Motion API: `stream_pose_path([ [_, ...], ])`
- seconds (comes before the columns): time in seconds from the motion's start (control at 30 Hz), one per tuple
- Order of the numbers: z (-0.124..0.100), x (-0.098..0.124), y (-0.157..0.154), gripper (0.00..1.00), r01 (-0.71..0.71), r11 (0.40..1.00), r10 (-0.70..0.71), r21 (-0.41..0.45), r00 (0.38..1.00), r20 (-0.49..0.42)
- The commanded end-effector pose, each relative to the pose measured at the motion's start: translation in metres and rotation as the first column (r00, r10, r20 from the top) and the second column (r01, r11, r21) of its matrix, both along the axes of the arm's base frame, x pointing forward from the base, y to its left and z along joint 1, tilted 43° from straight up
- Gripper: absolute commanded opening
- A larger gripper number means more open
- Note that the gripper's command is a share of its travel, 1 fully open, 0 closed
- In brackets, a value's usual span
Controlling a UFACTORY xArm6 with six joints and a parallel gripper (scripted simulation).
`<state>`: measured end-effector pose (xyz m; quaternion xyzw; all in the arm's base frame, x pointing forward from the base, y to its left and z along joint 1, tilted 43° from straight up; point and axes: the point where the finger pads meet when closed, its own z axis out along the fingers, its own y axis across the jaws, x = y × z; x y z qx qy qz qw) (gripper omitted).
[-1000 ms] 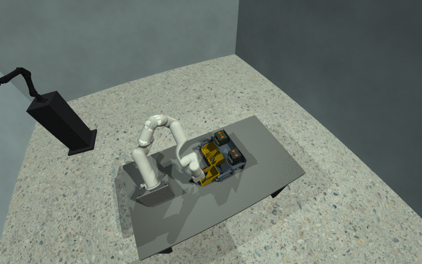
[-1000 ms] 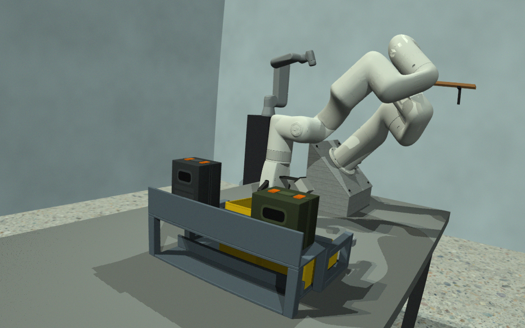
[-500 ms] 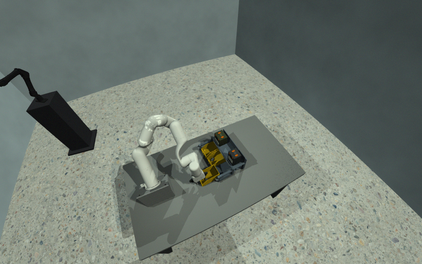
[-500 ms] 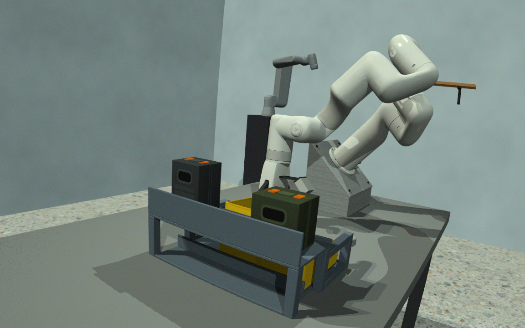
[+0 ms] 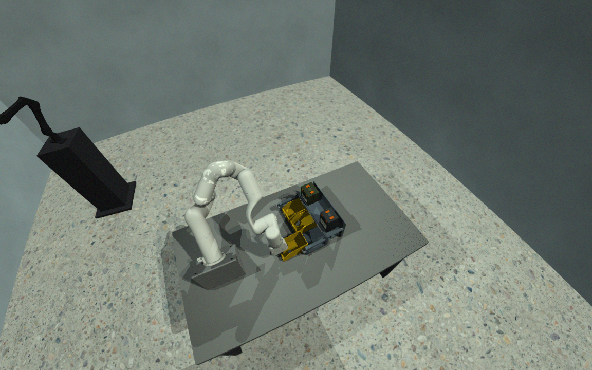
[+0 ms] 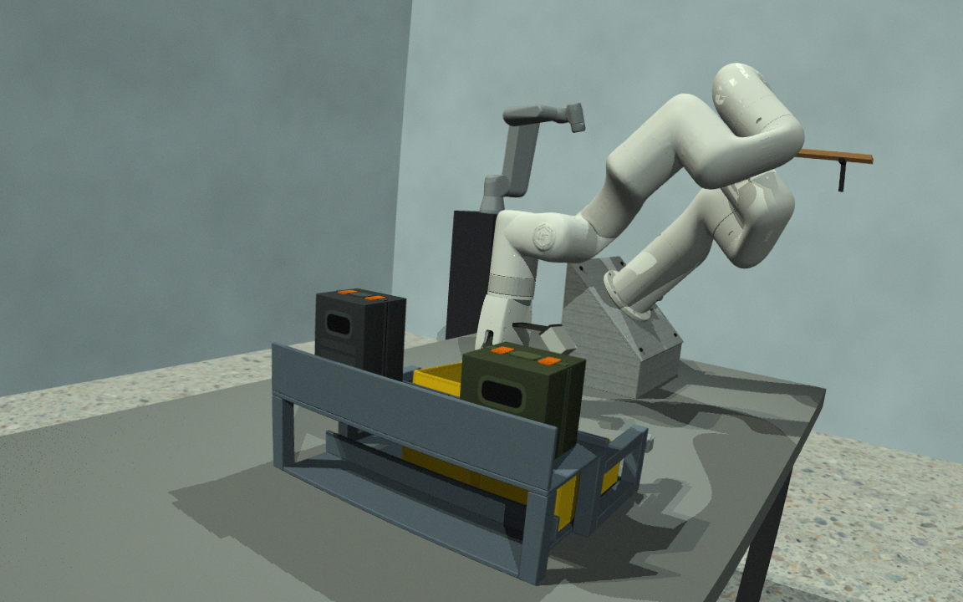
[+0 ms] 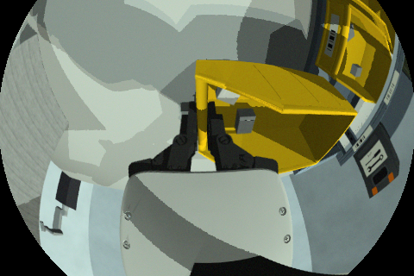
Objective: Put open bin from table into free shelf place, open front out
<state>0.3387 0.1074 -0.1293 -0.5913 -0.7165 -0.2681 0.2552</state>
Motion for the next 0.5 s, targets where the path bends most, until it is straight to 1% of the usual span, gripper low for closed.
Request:
stream_pose_path([
  [0.0, 0.0005, 0.0012, -0.0006, 0.00, 0.001, 1.000, -0.001, -0.001, 1.000, 0.002],
  [0.47, 0.0005, 0.0012, -0.0006, 0.00, 0.001, 1.000, -0.001, -0.001, 1.000, 0.002],
])
